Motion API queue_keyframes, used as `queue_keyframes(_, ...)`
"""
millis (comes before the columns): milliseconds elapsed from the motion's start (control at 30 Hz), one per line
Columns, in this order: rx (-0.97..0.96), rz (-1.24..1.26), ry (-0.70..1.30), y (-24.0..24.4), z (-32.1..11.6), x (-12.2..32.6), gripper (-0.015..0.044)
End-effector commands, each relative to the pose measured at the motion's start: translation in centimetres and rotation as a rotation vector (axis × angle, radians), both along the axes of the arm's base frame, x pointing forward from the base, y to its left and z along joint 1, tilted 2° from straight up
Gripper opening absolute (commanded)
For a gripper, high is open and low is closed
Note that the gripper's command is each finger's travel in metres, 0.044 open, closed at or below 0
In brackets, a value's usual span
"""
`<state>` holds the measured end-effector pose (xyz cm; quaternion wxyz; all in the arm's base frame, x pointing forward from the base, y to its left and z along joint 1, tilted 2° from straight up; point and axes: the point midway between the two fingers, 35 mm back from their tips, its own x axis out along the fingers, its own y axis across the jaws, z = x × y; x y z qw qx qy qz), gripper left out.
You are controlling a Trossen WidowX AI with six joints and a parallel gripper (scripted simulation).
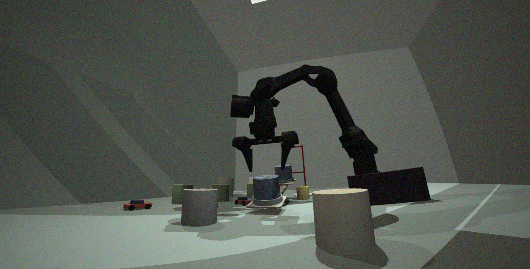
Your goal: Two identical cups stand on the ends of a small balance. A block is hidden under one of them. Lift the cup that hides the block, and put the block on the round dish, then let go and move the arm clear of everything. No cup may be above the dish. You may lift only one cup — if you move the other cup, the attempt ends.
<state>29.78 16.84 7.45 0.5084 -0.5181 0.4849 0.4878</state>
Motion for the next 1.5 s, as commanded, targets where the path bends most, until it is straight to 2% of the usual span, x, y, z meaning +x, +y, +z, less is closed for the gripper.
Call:
queue_keyframes(0,0.004,0.005,-0.001,0.1,-0.5,0.1,0.0440)
queue_keyframes(1200,0.003,0.005,0.000,0.0,-6.1,0.3,0.0440)
queue_keyframes(1300,0.003,0.005,0.000,0.0,-6.1,0.3,0.0361)
queue_keyframes(1467,0.003,0.005,0.000,0.0,-6.1,0.3,0.0328)
